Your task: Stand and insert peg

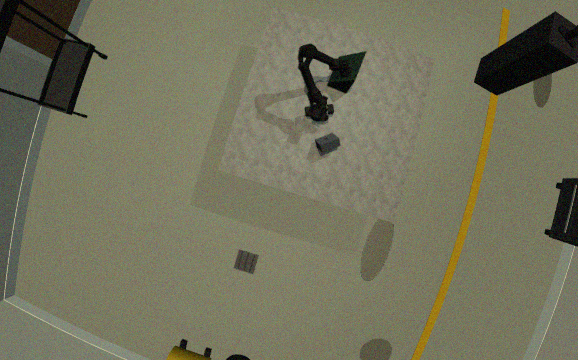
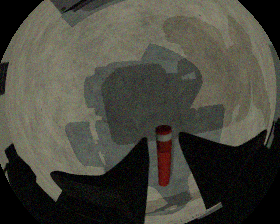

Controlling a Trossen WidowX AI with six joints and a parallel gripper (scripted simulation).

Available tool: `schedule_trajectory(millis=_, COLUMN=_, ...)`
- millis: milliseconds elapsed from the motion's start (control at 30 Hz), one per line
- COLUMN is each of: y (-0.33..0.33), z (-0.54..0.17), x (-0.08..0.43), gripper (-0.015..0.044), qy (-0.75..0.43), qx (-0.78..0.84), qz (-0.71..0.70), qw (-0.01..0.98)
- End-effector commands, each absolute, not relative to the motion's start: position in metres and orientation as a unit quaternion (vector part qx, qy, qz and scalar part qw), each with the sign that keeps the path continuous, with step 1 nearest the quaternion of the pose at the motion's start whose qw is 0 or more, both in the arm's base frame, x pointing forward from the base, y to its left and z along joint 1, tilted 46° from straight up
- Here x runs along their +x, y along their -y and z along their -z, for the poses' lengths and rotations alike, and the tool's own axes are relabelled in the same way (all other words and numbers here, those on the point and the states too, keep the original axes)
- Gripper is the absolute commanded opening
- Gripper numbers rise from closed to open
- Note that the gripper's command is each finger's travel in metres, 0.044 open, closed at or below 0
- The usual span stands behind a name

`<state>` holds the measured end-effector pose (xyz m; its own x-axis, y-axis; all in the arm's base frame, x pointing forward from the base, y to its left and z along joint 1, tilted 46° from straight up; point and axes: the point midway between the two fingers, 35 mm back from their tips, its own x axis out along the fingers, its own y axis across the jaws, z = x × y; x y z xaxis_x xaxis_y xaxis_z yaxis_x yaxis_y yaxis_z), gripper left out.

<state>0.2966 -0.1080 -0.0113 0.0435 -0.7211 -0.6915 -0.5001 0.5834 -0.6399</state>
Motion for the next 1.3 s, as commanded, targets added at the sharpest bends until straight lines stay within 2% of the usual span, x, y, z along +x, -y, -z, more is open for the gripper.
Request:
schedule_trajectory(millis=0, y=0.1083, z=0.0115, x=0.2965, gripper=0.011, qy=-0.685, qx=-0.448, qz=0.097, qw=0.567)
schedule_trajectory(millis=167, y=0.1083, z=0.0115, x=0.2965, gripper=0.011, qy=-0.685, qx=-0.448, qz=0.097, qw=0.567)
schedule_trajectory(millis=467, y=0.1083, z=0.0115, x=0.2965, gripper=0.005, qy=-0.685, qx=-0.448, qz=0.097, qw=0.567)
schedule_trajectory(millis=1267, y=0.1027, z=0.0019, x=0.2904, gripper=0.0049, qy=-0.636, qx=-0.453, qz=0.06, qw=0.622)
